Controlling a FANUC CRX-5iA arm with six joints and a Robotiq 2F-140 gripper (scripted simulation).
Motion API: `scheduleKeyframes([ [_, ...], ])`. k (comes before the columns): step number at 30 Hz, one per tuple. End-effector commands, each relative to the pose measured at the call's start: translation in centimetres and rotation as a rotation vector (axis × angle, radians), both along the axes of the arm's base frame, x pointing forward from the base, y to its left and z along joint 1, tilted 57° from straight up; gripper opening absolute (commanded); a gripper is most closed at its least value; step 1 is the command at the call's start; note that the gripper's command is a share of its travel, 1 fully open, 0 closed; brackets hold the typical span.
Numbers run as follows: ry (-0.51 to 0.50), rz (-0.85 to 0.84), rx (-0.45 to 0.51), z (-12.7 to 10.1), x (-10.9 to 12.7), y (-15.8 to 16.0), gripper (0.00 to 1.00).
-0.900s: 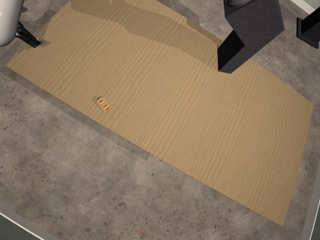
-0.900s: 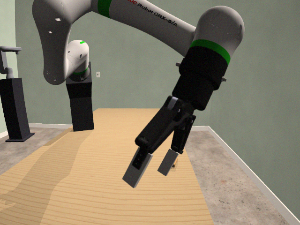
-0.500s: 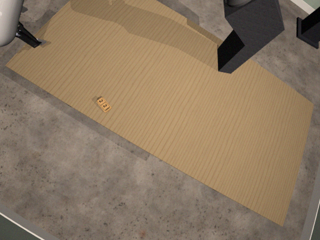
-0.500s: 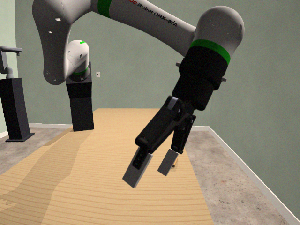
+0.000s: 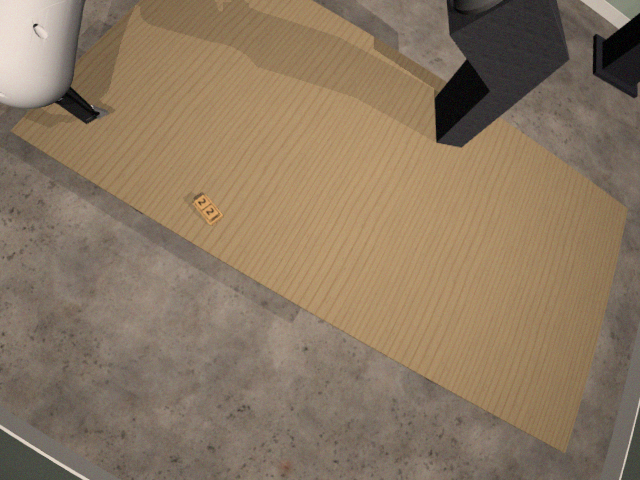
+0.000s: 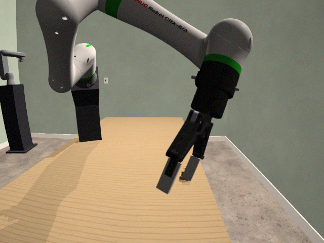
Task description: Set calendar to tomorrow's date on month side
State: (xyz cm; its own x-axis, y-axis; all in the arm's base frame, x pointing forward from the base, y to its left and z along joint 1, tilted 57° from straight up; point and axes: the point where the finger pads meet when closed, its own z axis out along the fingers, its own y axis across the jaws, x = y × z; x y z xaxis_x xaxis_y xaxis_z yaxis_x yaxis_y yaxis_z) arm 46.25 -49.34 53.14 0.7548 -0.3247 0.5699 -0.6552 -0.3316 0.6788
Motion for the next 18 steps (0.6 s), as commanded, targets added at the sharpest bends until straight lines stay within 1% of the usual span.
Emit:
scheduleKeyframes([
  [1, -0.017, 0.117, -0.009, -4.6, 4.4, 3.3, 1.0],
  [3, -0.017, 0.117, -0.009, -5.0, 4.8, 3.6, 1.0],
  [4, -0.024, 0.176, -0.001, -7.4, 6.4, 5.4, 1.0],
  [5, -0.024, 0.176, -0.001, -7.9, 6.7, 5.8, 1.0],
  [7, -0.024, 0.176, -0.001, -7.9, 6.7, 5.8, 1.0],
  [8, -0.03, 0.235, 0.012, -10.9, 8.5, 8.2, 1.0],
  [10, -0.03, 0.235, 0.012, -10.9, 8.5, 8.2, 1.0],
  [11, -0.035, 0.291, 0.029, -13.9, 9.7, 10.5, 1.0],
  [13, -0.035, 0.291, 0.029, -13.9, 9.8, 10.6, 1.0],
  [14, -0.039, 0.34, 0.048, -16.8, 10.7, 12.9, 1.0],
  [16, -0.039, 0.34, 0.048, -16.8, 10.7, 12.9, 1.0],
  [17, -0.041, 0.381, 0.067, -19.3, 11.3, 15.0, 1.0],
  [18, -0.041, 0.381, 0.067, -19.3, 11.3, 15.0, 1.0],
])
